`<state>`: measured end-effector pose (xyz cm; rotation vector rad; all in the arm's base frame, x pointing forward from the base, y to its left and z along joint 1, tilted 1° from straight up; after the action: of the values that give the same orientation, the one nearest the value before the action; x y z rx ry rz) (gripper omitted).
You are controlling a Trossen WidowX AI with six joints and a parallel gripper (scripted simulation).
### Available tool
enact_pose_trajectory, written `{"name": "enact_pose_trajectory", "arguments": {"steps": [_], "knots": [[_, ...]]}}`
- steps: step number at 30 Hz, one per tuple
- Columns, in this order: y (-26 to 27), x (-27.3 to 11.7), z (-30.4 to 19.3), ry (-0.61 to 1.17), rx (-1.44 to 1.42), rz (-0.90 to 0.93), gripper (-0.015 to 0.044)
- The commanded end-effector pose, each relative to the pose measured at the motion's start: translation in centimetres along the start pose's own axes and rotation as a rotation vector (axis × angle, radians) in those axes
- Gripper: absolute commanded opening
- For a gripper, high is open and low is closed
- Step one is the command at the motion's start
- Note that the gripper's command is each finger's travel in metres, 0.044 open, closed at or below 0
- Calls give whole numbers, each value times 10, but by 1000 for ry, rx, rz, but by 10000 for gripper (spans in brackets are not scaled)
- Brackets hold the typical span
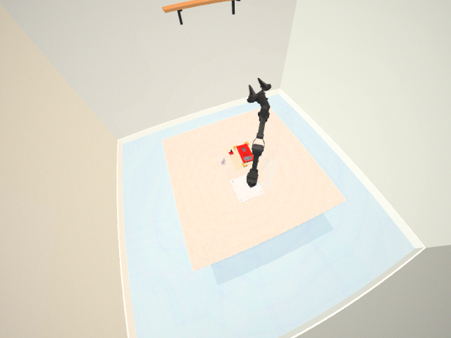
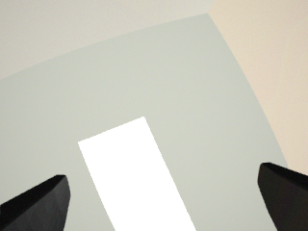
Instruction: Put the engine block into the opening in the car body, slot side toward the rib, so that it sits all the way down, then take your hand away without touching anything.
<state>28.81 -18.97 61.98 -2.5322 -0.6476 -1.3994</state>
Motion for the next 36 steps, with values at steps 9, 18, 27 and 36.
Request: {"name": "enact_pose_trajectory", "arguments": {"steps": [9, 18, 27, 36], "knots": [[12, 7, 26, -17, 135, 98, 440], [29, 12, 81, -91, 357, 287, 440], [35, 8, 145, -204, 557, 482, 440], [24, -4, 213, -352, 736, 674, 440]]}}
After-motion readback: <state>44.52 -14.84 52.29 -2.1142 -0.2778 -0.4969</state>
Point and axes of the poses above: the point midway between the two fingers, 35 mm back from their tips, its own x axis out along the fingers, its own y axis across the jaws, z = x × y, the point moved 4 cm from there along -x, back along the fingers, and after that the axes turned 15 degrees about x, right-handed, at the moved point
